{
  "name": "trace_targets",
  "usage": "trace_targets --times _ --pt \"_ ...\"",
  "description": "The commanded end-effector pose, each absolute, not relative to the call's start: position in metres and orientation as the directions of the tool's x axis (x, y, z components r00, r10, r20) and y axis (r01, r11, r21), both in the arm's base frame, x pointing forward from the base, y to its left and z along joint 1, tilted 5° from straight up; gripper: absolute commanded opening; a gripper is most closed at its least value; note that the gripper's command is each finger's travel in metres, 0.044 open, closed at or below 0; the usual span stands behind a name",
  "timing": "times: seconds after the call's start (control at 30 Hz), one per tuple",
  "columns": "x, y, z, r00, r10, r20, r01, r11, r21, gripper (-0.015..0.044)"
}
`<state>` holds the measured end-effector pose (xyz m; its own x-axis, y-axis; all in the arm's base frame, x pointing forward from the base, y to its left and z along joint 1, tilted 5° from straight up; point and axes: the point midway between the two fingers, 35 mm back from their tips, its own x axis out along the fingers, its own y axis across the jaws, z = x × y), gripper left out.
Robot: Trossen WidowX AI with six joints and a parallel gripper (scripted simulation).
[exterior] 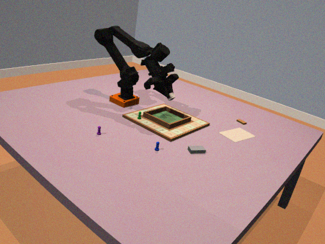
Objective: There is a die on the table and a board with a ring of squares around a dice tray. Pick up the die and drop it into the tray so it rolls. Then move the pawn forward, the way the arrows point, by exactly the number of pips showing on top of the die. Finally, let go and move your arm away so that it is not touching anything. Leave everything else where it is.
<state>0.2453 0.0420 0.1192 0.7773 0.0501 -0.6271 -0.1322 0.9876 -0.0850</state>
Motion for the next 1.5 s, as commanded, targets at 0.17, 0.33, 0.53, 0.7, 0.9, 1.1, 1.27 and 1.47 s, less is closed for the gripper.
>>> trace_targets --times 0.17,0.33,0.53,0.7,0.9,1.1,1.27,1.47 --pt "0.246 0.042 0.120 0.778 0.050 -0.626 -0.132 0.988 -0.085 0.0158" --pt "0.246 0.043 0.134 0.778 0.049 -0.627 -0.130 0.988 -0.084 0.0289" --pt "0.244 0.045 0.159 0.776 0.048 -0.628 -0.128 0.988 -0.082 0.0440" --pt "0.250 0.046 0.151 0.651 0.020 -0.759 -0.134 0.987 -0.089 0.0440" --pt "0.259 0.046 0.137 0.386 -0.029 -0.922 -0.137 0.987 -0.089 0.0440" --pt "0.266 0.045 0.121 0.090 -0.070 -0.993 -0.127 0.989 -0.082 0.0440" --pt "0.266 0.043 0.123 0.140 -0.068 -0.988 -0.142 0.986 -0.088 0.0414" --pt "0.245 -0.020 0.110 0.095 -0.087 -0.992 -0.279 0.954 -0.111 0.0256"
